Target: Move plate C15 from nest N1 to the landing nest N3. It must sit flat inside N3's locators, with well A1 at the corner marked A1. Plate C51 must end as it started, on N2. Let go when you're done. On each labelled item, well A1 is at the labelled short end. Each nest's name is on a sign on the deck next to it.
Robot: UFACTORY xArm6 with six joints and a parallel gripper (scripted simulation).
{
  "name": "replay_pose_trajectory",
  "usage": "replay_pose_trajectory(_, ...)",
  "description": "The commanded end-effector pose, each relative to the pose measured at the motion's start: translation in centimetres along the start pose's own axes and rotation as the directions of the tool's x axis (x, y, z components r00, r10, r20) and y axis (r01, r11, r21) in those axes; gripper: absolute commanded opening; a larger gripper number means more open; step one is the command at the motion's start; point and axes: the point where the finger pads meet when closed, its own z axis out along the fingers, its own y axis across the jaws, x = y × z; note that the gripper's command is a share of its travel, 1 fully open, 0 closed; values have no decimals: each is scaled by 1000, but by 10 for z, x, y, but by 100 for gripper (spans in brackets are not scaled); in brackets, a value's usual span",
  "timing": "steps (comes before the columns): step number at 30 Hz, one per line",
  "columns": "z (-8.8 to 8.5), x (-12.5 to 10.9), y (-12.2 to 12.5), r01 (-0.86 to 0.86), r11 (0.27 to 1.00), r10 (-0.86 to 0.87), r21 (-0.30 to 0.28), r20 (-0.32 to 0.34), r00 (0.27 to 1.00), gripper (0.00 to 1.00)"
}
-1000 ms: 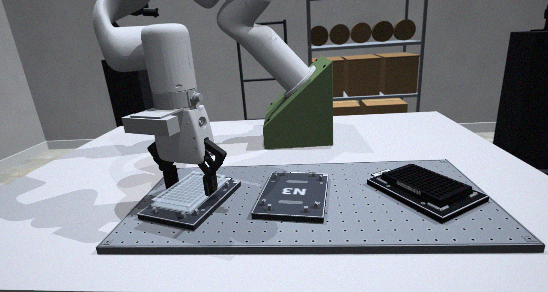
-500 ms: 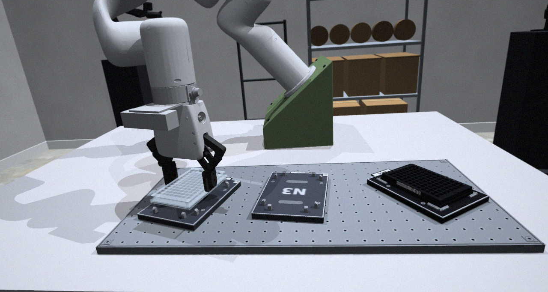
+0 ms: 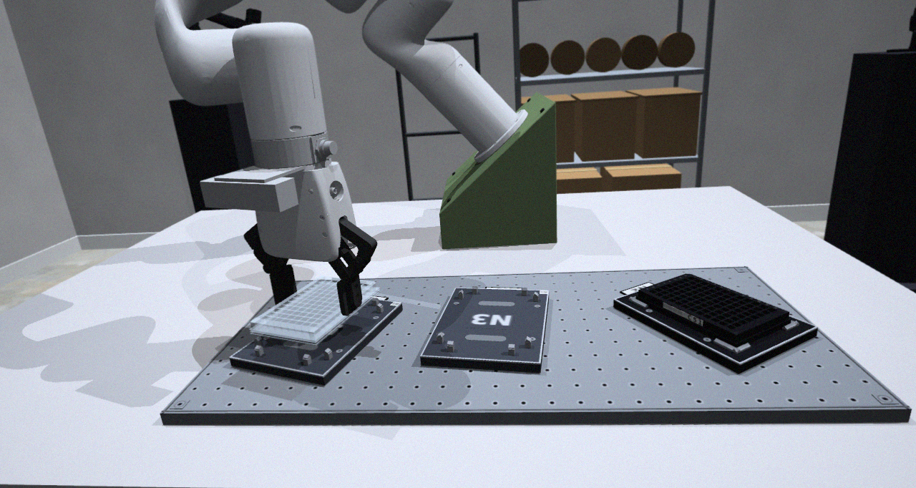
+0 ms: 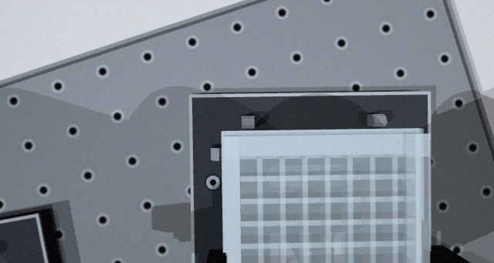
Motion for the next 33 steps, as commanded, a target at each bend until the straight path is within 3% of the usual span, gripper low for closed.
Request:
replay_pose_trajectory(1, -3, 2, 0, -1, 1000, 1, 1, -4, 1000, 0)
replay_pose_trajectory(33, -50, 2, 0, -1, 1000, 1, 1, -4, 1000, 0)
